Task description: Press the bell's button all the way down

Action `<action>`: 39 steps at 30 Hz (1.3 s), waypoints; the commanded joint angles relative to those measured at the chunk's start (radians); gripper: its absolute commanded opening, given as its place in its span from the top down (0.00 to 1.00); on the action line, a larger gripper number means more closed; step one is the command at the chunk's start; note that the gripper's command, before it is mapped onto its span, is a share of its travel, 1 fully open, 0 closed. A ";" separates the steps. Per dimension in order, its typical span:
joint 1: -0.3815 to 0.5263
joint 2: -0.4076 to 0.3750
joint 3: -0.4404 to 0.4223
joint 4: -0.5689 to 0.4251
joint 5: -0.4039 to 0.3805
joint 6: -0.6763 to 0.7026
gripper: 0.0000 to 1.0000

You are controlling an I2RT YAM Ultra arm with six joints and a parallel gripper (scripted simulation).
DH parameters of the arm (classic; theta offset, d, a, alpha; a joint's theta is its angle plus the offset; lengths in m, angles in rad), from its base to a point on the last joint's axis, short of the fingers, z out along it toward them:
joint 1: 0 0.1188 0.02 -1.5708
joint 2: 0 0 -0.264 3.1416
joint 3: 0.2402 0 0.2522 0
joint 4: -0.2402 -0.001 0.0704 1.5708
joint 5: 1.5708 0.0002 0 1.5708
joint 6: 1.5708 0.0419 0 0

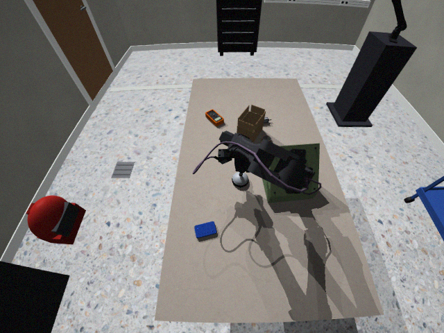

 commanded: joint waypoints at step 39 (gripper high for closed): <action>-0.004 0.010 0.033 0.048 -0.019 0.019 1.00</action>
